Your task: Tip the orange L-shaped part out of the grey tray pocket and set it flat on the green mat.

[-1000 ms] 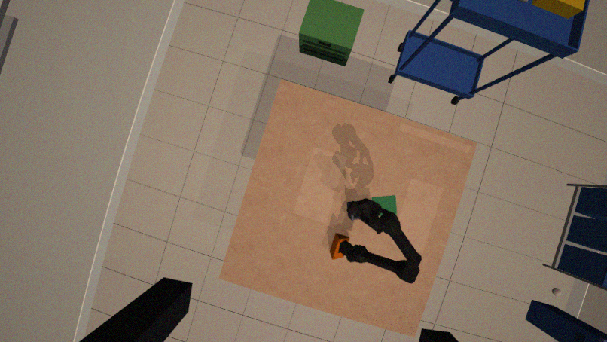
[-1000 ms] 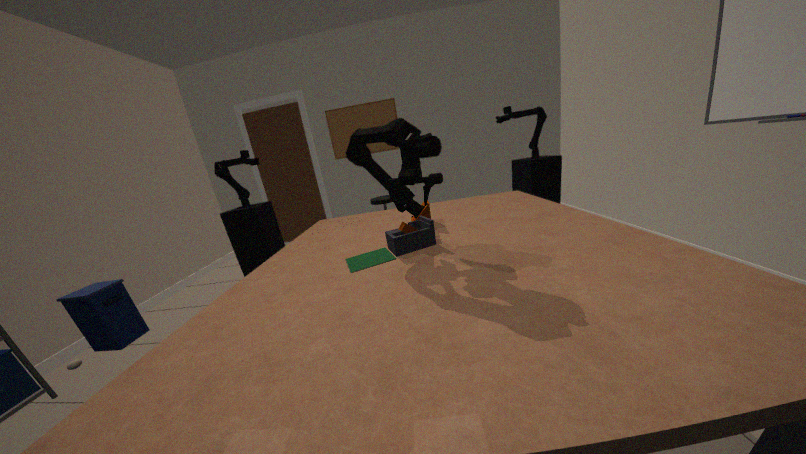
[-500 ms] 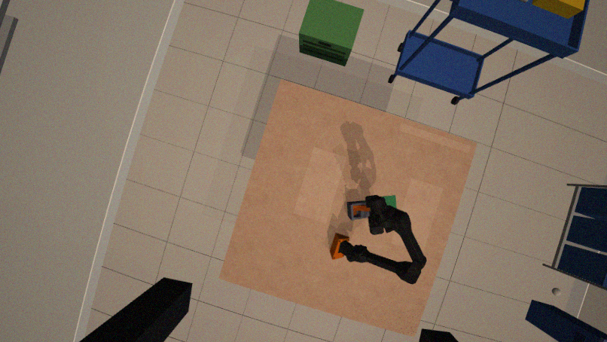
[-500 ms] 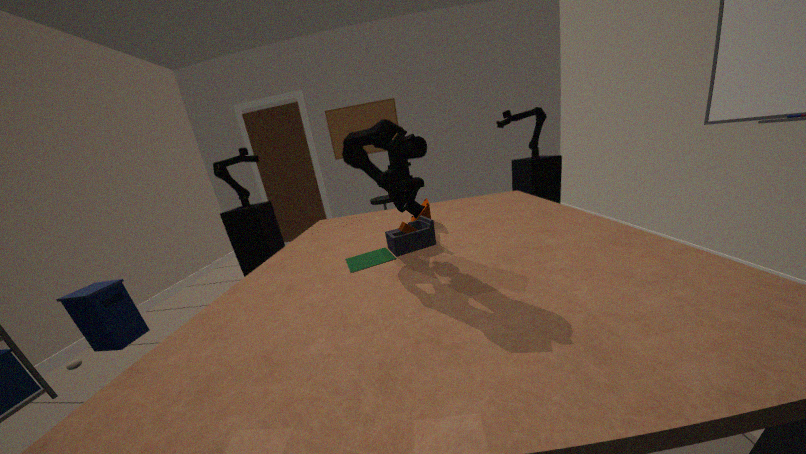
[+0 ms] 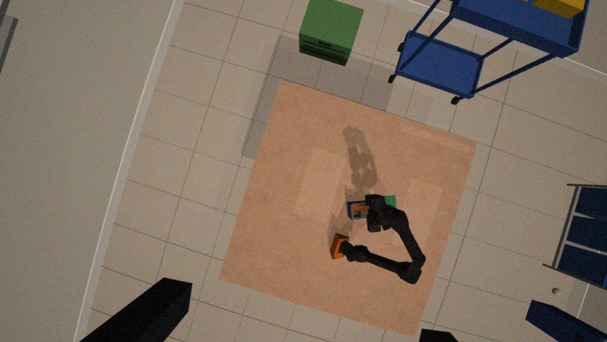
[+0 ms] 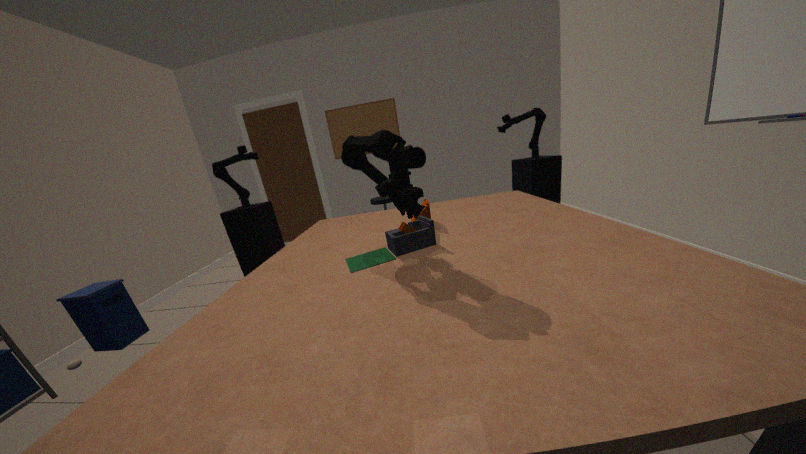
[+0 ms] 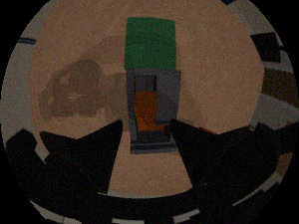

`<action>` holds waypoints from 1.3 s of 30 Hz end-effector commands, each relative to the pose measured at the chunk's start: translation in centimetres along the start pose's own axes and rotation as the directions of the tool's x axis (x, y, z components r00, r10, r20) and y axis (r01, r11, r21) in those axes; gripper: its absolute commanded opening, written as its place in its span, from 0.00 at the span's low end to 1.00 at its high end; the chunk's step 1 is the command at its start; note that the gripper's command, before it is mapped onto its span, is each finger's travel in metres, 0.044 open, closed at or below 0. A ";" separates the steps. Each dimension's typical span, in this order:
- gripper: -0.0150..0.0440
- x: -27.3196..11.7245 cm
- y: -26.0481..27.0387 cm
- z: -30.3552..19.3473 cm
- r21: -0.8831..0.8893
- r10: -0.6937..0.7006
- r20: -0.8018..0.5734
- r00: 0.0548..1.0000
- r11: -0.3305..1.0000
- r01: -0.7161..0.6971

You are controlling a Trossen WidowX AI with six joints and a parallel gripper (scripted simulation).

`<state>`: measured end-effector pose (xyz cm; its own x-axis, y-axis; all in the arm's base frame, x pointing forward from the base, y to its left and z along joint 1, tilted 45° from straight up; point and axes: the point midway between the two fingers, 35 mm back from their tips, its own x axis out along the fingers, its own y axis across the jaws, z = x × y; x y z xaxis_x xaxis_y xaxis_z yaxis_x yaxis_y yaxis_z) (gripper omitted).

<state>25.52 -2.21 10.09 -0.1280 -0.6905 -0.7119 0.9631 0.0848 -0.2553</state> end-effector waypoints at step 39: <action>0.46 4.5 0.1 0.1 0.005 0.007 0.001 1.000 1.000 -0.007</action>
<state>25.02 -5.44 6.92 -0.1207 -0.6910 -0.7127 0.9646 0.0879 -0.2485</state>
